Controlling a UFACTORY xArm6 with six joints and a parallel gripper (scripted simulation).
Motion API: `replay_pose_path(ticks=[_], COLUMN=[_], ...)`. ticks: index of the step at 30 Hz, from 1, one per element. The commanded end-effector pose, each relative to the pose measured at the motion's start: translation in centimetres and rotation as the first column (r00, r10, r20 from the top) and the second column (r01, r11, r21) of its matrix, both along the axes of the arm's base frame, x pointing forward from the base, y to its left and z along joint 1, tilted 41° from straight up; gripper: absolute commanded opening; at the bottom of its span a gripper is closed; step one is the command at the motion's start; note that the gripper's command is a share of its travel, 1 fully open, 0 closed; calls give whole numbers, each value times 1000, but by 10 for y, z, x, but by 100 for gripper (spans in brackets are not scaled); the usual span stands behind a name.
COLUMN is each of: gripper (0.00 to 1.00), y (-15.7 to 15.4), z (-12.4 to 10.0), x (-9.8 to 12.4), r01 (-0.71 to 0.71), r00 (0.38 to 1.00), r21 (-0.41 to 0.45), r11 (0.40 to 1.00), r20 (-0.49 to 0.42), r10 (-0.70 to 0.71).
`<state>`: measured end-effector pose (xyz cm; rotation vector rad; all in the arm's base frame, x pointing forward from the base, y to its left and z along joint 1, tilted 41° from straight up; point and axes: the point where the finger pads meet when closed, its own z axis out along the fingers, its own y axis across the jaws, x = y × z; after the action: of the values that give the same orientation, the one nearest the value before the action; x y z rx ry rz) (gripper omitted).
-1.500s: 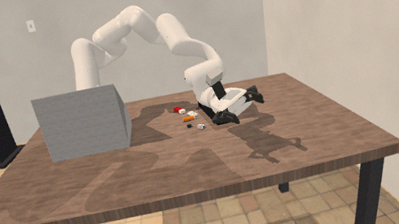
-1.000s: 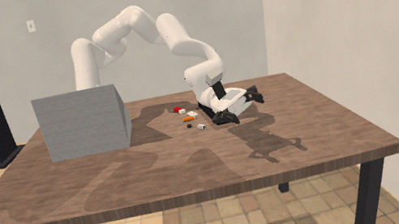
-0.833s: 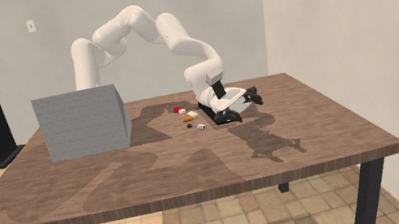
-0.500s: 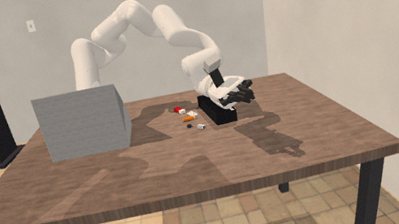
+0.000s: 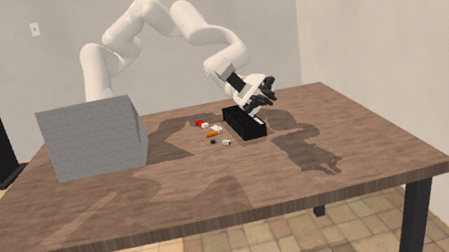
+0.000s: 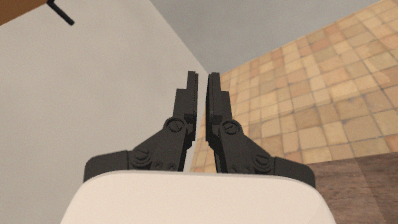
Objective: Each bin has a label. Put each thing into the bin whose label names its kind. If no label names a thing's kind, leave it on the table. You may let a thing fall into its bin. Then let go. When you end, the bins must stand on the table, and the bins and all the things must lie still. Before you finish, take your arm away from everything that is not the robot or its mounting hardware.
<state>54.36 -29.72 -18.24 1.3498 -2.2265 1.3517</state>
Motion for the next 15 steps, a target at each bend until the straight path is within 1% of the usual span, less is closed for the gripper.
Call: replay_pose_path(ticks=[1, 4, 6, 8, 10, 12, 15], gripper=[7, 7, 7, 7, 7, 7, 7], y=[-5, -5, -5, -7, -7, -7, -7], z=[14, 14, 14, 23, 23, 32, 32], x=[-10, -10, -10, -20, -20, -30, -30], r01=[136, 192, 192, 266, 296, 332, 386], r00=[988, 975, 975, 951, 939, 922, 892], r21=[38, 58, 58, 86, 99, 114, 139], r11=[990, 980, 980, 960, 950, 936, 912], r20=[72, 100, 100, 137, 151, 169, 194], r10=[-138, -197, -197, -276, -309, -347, -407])
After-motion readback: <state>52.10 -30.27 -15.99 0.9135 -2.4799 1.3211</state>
